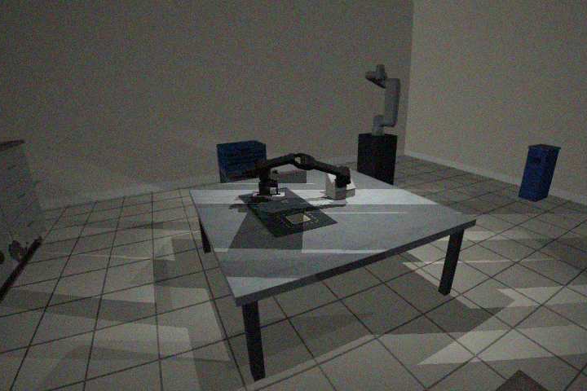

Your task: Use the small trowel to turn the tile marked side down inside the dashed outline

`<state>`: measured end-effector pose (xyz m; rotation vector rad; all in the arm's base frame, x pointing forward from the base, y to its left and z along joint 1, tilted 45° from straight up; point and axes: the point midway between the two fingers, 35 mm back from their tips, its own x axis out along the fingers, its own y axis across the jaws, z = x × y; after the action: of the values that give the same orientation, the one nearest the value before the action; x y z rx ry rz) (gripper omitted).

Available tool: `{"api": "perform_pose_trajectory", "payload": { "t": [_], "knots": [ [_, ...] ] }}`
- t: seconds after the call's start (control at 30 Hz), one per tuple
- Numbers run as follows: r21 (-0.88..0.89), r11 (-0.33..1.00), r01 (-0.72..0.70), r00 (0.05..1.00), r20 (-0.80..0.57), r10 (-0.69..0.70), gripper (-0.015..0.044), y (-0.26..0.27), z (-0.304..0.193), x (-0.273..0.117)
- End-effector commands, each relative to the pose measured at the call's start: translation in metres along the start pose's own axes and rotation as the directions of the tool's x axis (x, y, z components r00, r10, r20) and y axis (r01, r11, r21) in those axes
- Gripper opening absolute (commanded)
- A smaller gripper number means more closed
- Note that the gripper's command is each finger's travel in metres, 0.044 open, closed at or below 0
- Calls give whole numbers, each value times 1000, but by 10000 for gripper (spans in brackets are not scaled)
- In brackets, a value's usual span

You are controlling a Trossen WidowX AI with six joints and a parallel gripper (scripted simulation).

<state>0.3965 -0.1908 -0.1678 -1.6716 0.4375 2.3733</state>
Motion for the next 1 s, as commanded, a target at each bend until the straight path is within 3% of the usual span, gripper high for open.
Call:
{"api": "perform_pose_trajectory", "payload": {
  "t": [0.0,0.17,0.97],
  "knots": [
    [4,1000,-3,1000,-6,3,300,28,20,-26],
    [4,1000,-5,1000,-3,5,300,52,49,-48],
    [4,1000,-5,1000,-3,5,300,52,49,-48]
  ]
}}
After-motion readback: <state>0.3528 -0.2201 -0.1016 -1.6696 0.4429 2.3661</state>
